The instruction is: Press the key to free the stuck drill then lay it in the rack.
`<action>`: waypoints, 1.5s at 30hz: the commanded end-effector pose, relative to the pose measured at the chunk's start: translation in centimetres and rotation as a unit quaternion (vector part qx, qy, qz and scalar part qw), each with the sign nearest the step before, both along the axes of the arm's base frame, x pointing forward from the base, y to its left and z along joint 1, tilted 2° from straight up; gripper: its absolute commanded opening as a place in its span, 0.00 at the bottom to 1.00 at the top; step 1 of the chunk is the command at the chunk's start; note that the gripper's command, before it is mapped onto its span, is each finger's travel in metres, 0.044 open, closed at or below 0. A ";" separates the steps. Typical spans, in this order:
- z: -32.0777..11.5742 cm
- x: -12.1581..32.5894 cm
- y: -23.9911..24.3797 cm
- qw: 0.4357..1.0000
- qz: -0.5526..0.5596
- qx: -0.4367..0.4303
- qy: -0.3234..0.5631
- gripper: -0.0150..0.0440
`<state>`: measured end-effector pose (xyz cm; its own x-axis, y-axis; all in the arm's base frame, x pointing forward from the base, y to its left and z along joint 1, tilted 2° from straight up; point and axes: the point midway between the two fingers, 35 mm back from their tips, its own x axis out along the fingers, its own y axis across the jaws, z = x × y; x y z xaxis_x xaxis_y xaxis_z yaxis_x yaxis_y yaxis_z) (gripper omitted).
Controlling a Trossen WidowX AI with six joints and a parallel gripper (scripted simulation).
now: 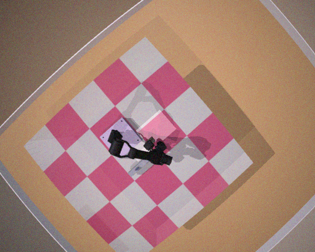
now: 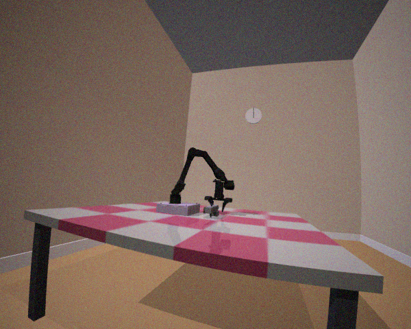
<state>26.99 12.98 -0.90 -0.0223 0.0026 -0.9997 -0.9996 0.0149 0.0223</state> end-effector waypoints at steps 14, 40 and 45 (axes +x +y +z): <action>-0.4 0.0 -1.0 1.000 0.001 0.002 -0.001 1.00; -0.5 0.1 -1.3 1.000 -0.002 0.003 -0.002 0.33; -0.5 0.1 -1.3 1.000 -0.002 0.003 -0.002 0.25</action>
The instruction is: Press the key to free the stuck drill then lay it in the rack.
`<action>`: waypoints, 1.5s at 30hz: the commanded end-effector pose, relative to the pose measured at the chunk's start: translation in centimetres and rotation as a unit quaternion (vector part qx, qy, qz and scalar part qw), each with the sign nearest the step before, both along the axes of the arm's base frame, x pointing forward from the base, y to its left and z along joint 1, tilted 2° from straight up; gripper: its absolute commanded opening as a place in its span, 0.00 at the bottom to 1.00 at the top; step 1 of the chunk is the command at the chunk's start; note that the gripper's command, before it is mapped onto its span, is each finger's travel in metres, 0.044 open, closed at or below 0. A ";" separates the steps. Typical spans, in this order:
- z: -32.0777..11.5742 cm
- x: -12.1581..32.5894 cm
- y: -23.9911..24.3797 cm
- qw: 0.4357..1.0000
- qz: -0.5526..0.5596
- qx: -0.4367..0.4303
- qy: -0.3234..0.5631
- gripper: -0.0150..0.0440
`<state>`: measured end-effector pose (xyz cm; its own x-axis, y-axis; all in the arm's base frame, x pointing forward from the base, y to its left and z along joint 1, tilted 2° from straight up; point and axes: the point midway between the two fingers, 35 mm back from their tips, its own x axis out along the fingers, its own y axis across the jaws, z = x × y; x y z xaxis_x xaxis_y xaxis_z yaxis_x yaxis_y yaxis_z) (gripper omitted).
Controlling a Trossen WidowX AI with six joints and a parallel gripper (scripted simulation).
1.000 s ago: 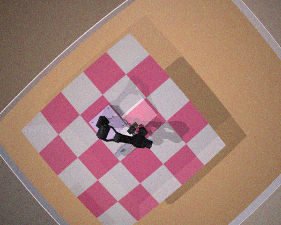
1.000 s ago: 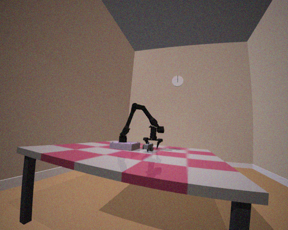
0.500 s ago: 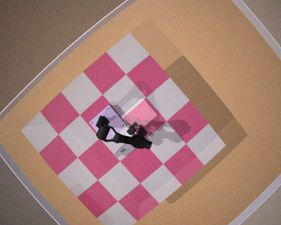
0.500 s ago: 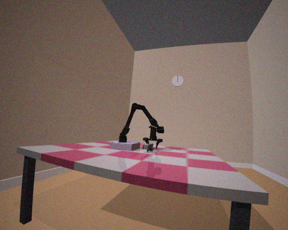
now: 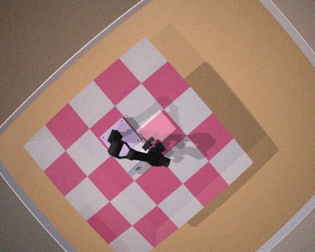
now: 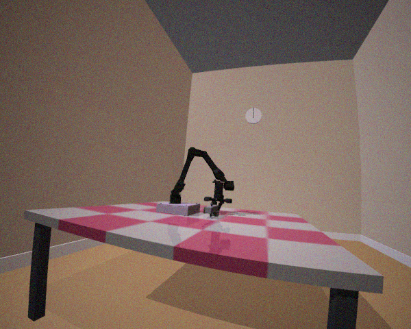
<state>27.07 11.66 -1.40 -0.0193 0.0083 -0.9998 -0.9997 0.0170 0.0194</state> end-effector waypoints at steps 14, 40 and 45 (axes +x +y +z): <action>0.3 -0.1 0.0 1.000 0.002 -0.001 0.000 0.25; 0.4 -0.1 0.0 1.000 0.002 -0.001 0.000 0.25; 0.4 -0.1 0.0 1.000 0.002 -0.001 0.000 0.25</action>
